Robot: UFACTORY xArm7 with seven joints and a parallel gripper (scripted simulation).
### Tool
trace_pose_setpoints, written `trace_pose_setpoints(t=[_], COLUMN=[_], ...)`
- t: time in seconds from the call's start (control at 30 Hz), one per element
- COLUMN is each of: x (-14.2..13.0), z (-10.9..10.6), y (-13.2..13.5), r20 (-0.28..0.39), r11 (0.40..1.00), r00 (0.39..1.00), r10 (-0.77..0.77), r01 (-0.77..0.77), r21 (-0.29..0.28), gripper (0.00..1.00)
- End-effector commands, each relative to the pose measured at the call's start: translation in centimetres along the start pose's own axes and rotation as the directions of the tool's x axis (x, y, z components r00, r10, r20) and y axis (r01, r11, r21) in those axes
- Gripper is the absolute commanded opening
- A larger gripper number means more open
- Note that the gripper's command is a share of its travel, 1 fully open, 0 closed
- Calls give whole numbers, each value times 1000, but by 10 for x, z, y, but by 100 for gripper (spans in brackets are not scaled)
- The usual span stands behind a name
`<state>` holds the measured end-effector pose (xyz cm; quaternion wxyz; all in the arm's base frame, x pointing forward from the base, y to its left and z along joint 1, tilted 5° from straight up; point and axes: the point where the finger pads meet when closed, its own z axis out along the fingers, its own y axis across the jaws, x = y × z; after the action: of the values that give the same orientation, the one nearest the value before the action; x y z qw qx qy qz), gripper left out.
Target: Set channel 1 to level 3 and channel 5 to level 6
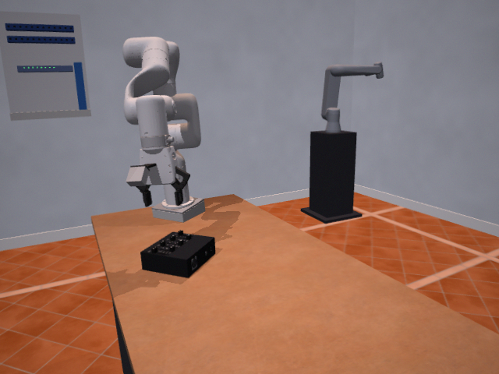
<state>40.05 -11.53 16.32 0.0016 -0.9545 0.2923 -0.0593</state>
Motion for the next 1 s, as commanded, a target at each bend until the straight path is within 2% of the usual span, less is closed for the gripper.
trace_pose_setpoints(t=[0.0,0.1,0.2,0.33,0.47,0.53,0.57,0.67,0.83,0.87,0.97], x=[1,0,-2,-3,-5,-5,-6,-7,-9,-9,-9], z=[1,4,7,11,14,14,15,17,19,20,20], y=[7,14,21,29,36,36,37,41,45,45,46], r20=[-19,-39,-64,-98,-132,-132,-161,-178,-229,-238,-241], r11=[961,927,865,753,613,613,499,408,196,163,138], r00=[964,930,869,756,614,614,499,406,192,158,132], r10=[-263,-364,-491,-647,-778,-778,-851,-896,-954,-958,-961], r01=[264,366,495,654,788,788,865,913,981,987,990], r21=[81,76,77,68,52,52,48,31,5,1,-6], gripper=[100,100,100,100,100,100,100,100,100,100,100])
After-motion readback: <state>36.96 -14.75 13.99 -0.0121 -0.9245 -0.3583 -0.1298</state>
